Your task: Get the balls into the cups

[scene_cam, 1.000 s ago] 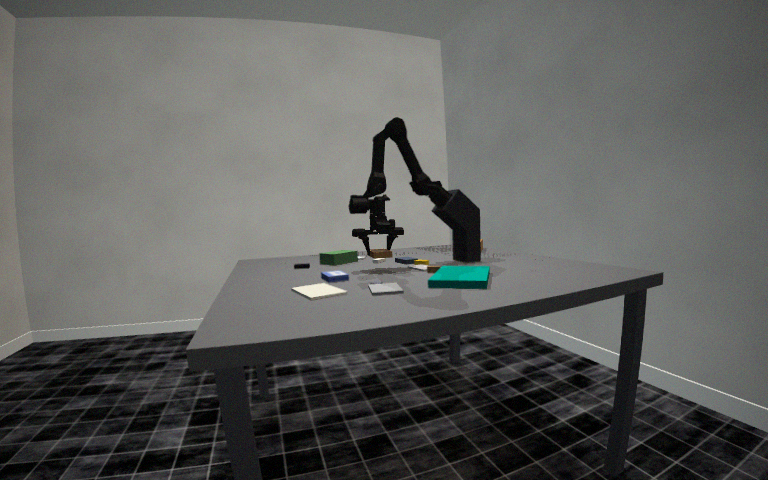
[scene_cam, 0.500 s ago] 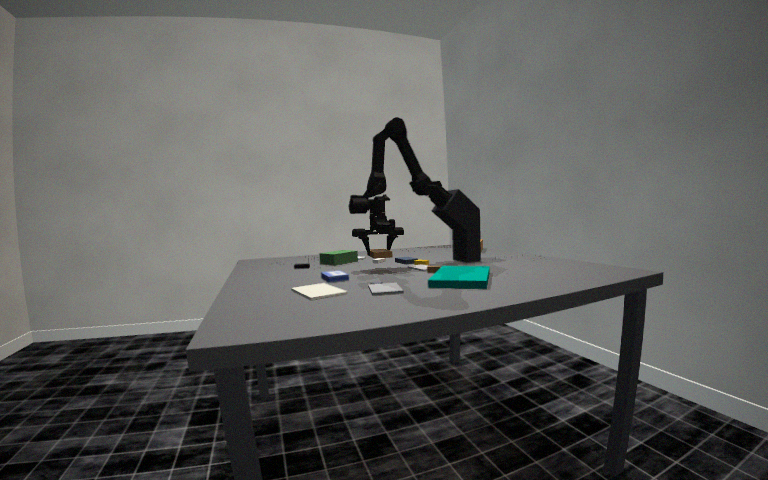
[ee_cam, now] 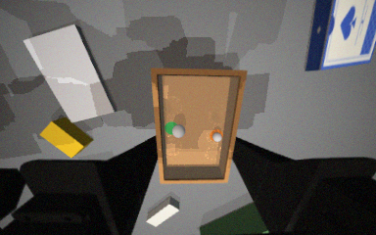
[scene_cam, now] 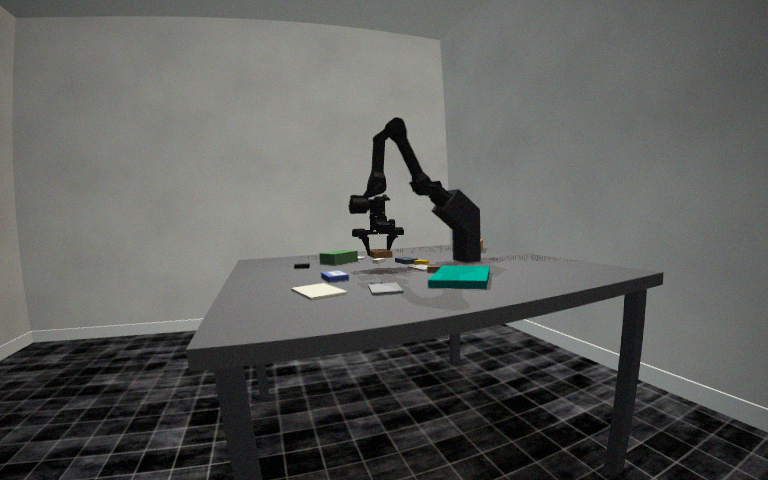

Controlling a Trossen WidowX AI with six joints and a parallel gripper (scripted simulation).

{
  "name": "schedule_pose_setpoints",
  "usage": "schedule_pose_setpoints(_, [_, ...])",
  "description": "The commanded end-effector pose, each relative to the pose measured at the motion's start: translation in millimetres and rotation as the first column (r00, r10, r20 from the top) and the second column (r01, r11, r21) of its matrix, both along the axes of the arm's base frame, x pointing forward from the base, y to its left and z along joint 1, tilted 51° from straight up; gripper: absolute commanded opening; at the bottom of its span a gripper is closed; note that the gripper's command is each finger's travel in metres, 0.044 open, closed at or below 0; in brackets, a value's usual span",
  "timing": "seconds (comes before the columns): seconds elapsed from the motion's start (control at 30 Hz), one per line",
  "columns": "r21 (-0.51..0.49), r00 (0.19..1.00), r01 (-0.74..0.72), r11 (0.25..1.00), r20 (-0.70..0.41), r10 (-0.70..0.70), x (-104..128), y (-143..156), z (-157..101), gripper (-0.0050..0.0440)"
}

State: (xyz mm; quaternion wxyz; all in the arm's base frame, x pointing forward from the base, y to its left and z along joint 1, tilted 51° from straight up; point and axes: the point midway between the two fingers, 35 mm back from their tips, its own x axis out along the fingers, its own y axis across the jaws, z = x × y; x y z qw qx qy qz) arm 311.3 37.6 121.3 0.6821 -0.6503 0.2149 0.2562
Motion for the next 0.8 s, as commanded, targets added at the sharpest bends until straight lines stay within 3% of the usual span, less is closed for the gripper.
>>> schedule_pose_setpoints(0.0, [0.000, 1.000, 0.005, 1.000, 0.001, -0.005, 0.1, -0.6, 0.0, 0.0000])
schedule_pose_setpoints(0.77, [0.002, 1.000, 0.003, 1.000, 0.009, -0.003, 0.0, -0.6, -0.1, 0.0000])
